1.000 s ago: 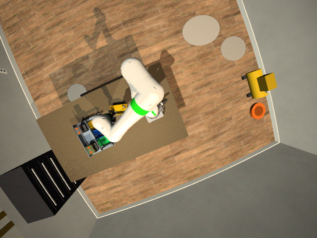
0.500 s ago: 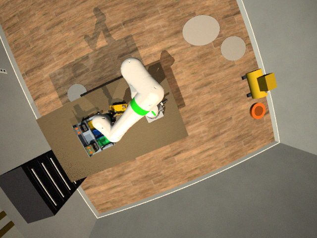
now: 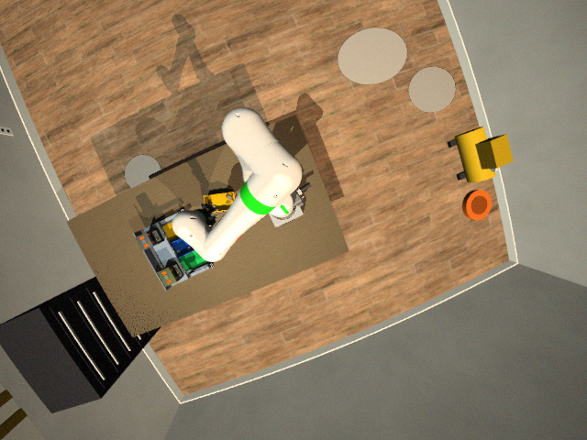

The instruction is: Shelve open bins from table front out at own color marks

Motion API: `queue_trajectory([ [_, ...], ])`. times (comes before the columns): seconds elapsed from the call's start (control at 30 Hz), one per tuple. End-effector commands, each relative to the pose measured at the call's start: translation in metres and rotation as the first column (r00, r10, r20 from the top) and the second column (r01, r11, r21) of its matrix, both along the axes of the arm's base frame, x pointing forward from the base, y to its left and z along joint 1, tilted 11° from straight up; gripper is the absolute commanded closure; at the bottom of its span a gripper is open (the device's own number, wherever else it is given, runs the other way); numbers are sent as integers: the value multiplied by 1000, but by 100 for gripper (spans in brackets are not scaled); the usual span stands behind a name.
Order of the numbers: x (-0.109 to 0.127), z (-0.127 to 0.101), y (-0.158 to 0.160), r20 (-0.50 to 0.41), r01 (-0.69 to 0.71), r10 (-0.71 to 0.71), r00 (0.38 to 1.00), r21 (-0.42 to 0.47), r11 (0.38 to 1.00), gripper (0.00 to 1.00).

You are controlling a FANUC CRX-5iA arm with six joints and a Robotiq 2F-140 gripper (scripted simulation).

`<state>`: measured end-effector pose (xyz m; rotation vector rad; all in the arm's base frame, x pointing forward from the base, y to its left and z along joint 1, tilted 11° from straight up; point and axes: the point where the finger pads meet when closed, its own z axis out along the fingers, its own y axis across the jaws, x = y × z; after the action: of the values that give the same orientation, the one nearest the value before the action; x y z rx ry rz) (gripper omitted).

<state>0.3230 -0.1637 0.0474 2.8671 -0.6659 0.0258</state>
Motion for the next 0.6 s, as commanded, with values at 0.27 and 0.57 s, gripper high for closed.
queue_trajectory([
  [0.27,0,-18,-4,0,0,0,1000,0,1000,85],
  [0.57,-1,-32,-7,0,0,0,1000,0,1000,85],
])
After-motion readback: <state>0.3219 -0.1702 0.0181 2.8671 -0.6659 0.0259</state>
